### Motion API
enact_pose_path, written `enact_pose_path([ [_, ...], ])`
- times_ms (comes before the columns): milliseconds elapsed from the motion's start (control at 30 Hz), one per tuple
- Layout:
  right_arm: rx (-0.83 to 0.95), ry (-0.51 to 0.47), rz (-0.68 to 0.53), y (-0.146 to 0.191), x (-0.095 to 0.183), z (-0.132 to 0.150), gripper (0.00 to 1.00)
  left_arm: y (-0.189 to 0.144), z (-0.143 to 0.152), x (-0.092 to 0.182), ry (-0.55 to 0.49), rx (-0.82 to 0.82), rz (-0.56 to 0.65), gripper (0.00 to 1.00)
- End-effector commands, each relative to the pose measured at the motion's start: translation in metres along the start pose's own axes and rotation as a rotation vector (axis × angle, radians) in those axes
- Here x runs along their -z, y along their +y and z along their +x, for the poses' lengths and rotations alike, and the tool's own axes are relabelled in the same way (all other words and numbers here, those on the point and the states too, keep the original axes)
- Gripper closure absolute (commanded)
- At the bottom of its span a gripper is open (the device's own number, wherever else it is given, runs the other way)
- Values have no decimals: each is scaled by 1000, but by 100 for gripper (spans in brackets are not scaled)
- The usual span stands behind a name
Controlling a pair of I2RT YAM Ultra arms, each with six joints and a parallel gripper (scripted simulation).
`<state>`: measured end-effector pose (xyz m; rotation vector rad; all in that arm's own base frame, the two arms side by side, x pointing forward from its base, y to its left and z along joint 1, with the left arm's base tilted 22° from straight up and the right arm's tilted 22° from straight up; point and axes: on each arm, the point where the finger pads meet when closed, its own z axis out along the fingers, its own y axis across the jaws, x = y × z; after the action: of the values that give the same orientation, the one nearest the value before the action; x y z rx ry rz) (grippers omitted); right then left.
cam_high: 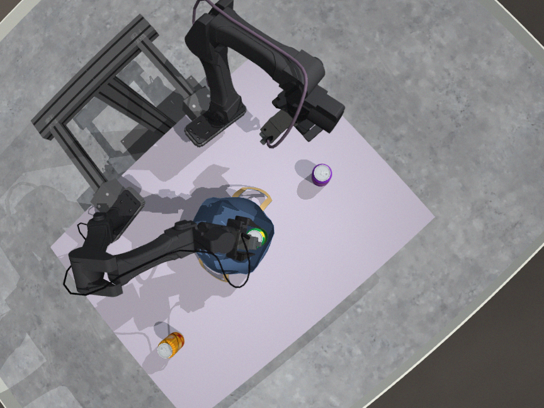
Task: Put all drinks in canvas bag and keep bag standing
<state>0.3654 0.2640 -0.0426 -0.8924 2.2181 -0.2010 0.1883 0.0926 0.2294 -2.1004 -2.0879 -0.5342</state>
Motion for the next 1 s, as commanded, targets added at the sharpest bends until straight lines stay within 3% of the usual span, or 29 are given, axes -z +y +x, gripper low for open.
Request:
enact_pose_path([
  [0,-13,-35,-1,3,20,-31,14,-2,-3,3,-12,5,-16,0],
  [367,-26,-75,-2,1,45,-60,14,-2,-3,3,-12,5,-16,0],
  [500,-13,-36,-1,2,52,-56,14,-2,-3,3,-12,5,-16,0],
  [767,-30,-107,-11,3,53,-72,14,-2,-3,3,-12,5,-16,0],
  [867,6,-49,-20,8,48,-40,14,-2,-3,3,-12,5,-16,0],
  [967,-13,-81,-15,5,50,-58,14,-2,-3,3,-12,5,-16,0],
])
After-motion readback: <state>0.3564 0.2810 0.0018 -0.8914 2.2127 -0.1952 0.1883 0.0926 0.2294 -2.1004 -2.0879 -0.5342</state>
